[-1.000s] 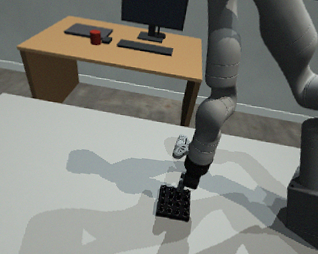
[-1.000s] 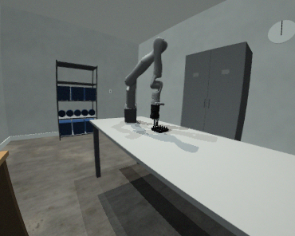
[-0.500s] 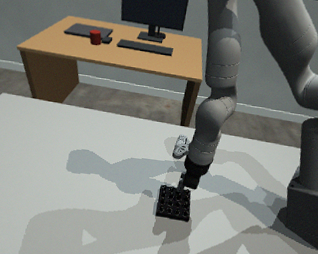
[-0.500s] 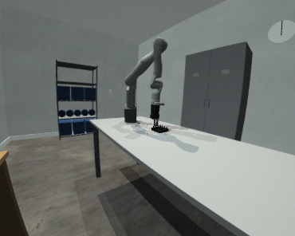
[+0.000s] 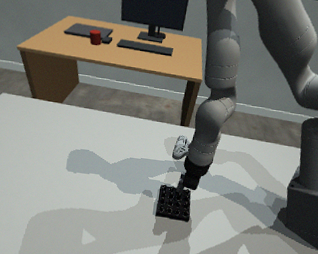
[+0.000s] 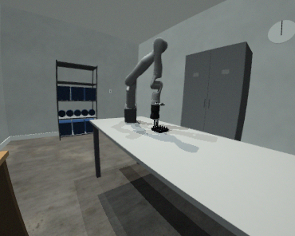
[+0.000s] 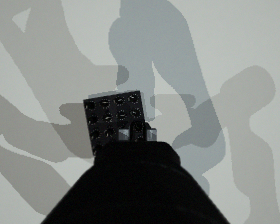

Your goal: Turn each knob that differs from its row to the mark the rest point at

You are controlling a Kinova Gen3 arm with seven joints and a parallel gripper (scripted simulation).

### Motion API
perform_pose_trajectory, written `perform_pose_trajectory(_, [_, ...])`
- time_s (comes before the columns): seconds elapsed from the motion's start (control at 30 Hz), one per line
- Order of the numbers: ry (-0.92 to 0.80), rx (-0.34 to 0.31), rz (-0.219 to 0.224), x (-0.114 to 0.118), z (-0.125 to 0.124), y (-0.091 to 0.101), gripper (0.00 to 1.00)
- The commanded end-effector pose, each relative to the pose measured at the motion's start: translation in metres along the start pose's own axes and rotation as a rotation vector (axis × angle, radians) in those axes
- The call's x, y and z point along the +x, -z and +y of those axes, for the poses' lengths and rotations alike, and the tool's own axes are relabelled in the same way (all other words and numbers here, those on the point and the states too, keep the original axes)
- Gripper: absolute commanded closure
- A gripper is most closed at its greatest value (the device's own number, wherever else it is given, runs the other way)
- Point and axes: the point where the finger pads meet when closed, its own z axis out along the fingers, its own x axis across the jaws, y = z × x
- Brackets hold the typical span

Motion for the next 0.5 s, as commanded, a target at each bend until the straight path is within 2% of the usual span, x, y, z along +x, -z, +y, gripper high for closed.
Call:
perform_pose_trajectory(0.0, [-0.002,-0.001,0.001,0.001,0.0,-0.0016,0.54])
perform_pose_trajectory(0.47, [-0.002,-0.001,0.001,0.001,0.0,-0.011,0.54])
